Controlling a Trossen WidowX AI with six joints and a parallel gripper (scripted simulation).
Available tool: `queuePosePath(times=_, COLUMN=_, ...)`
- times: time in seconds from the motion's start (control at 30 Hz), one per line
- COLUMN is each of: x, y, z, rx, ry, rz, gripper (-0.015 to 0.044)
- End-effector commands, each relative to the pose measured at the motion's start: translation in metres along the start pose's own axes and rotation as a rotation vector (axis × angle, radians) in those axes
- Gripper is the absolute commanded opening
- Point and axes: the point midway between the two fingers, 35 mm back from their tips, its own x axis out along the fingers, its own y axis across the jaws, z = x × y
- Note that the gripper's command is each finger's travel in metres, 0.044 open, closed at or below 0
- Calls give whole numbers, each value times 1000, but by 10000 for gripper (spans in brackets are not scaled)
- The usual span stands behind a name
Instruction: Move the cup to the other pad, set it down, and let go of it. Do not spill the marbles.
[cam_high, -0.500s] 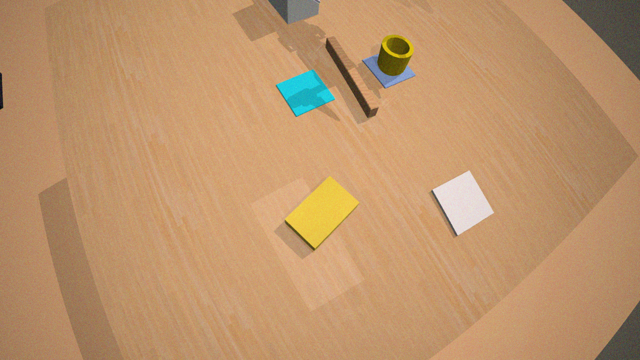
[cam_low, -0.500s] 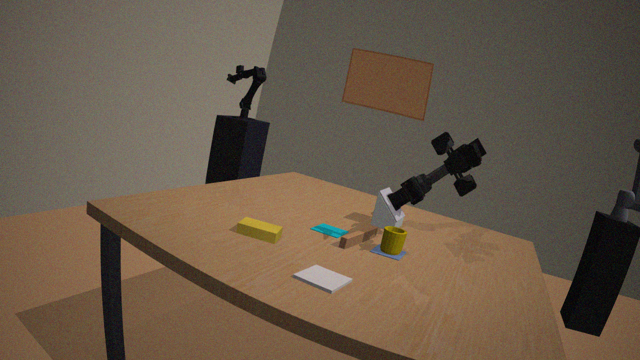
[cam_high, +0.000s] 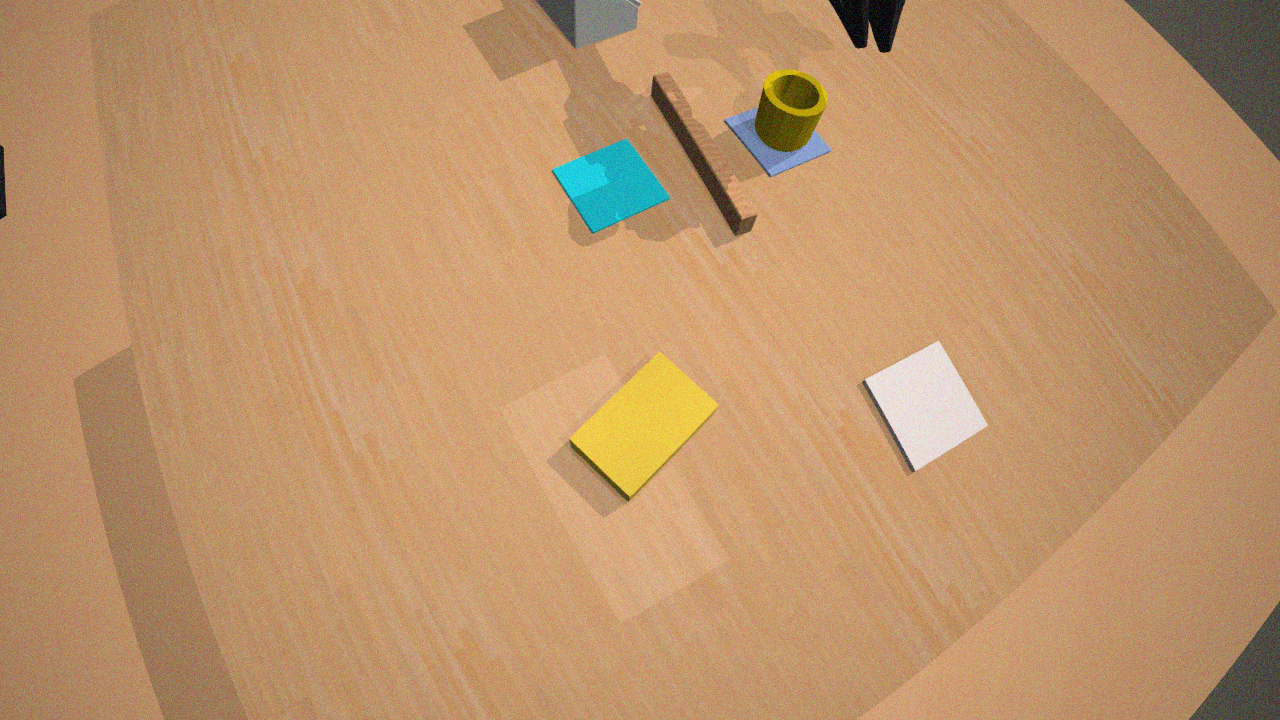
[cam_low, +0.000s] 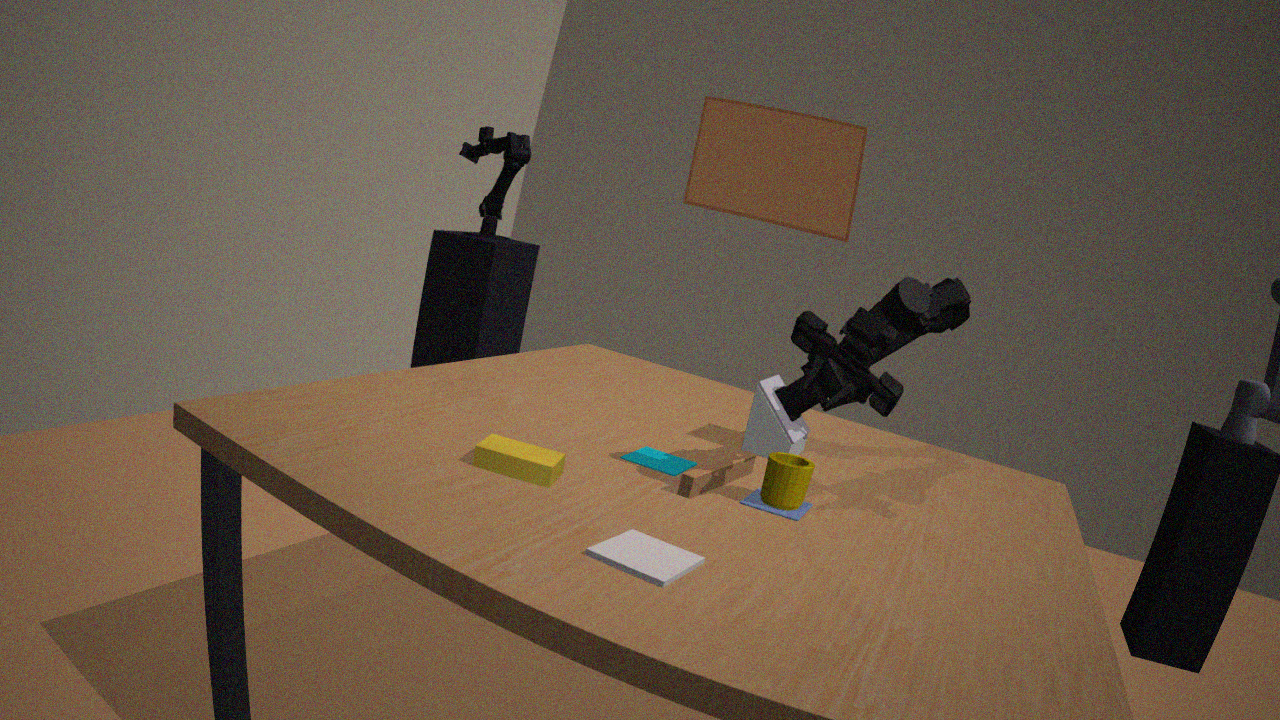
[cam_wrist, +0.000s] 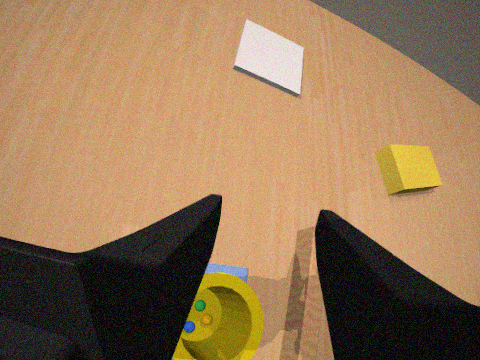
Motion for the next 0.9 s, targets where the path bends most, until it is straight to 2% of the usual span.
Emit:
queuePosePath(times=0.0, x=21, y=-18, z=-62, rx=527, ry=520, rz=-7, gripper=167)
queuePosePath(times=0.13, x=18, y=-19, z=-87, rx=922, ry=826, rz=-53, gripper=167)
queuePosePath(times=0.2, x=16, y=-19, z=-91, rx=1055, ry=919, rz=-74, gripper=167)
queuePosePath(times=0.87, x=15, y=-20, z=-94, rx=1072, ry=930, rz=-77, gripper=167)
